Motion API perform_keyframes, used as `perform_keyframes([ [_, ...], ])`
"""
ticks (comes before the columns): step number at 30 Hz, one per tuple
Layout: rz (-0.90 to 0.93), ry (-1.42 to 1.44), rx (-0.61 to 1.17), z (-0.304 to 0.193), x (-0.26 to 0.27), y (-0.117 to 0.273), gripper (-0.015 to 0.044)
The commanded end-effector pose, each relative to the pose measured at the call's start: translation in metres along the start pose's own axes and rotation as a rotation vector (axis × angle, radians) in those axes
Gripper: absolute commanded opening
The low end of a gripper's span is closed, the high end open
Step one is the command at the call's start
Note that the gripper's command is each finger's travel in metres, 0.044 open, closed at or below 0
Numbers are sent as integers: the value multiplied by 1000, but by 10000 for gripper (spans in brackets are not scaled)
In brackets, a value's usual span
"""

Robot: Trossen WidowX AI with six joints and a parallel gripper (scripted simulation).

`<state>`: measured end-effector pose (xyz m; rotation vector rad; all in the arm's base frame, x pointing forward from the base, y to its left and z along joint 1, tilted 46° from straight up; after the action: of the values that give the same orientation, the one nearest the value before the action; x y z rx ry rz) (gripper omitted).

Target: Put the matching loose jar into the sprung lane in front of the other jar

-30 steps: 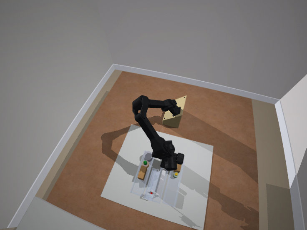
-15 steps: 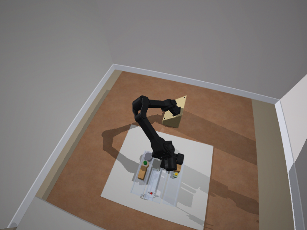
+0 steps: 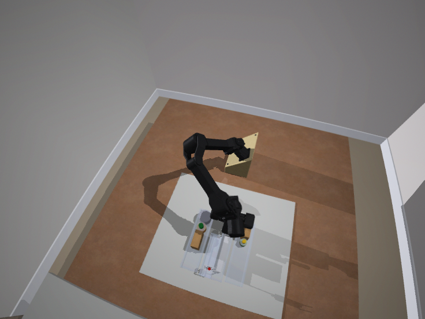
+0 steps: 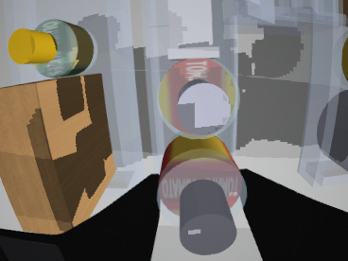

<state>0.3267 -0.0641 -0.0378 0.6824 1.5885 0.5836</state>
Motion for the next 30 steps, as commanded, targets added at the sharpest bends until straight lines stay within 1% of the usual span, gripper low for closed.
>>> perform_keyframes([
  [1, -10, -11, -10, 3, -3, -3, 0],
  [30, -10, -11, -9, 2, -3, -13, 0],
])
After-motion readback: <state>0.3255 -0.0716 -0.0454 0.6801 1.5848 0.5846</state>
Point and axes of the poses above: the point midway between the two fingers, 35 mm back from their tips, its own y axis back along the fingers, its own x axis across the jaws, z = x × y, the point moved 1 cm from there along y, back along the fingers, and after that the axes turned 10 degrees about y, right-handed, at the moved point
